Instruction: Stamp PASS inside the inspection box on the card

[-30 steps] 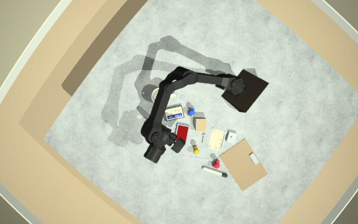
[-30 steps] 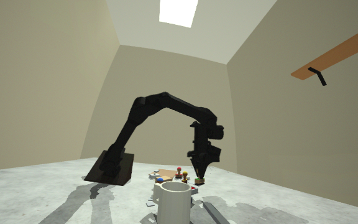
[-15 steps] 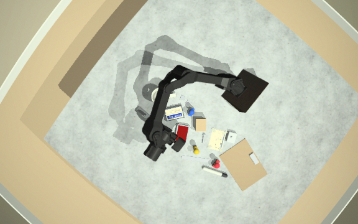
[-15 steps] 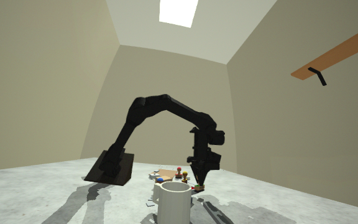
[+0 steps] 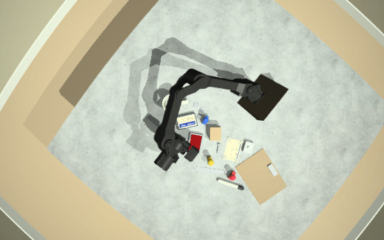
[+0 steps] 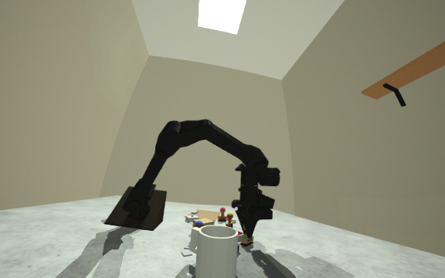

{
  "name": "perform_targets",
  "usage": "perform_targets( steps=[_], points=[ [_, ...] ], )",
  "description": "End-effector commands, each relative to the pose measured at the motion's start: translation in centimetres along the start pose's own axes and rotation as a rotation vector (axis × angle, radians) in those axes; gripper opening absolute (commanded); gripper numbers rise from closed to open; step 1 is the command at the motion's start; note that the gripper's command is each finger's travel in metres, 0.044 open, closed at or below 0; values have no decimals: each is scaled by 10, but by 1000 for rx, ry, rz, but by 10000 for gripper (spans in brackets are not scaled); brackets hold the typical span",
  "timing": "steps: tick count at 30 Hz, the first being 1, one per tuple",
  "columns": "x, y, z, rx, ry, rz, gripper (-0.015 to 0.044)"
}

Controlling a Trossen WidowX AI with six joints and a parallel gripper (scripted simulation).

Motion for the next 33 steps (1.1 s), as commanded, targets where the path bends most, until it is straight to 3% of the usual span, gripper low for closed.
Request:
perform_targets(
  steps=[1,7,8,11,18,33],
  points=[
    [1,0,0,1,0,-2,105],
    [1,0,0,1,0,-2,263],
    [1,0,0,1,0,-2,268],
    [12,2,1,2,1,-9,268],
    [114,-3,2,19,9,-81,268],
    [116,-3,2,20,9,-83,268]
  ],
)
Point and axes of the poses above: the point midway between the two fingers, 35 mm back from their tips, its own x axis back along the fingers, its own z axis across the jaws, y = z × x, the point moved 1 cm from there along x, back along the fingers, and after that the axes turned 1 degree about -x, right-handed, at the moved point
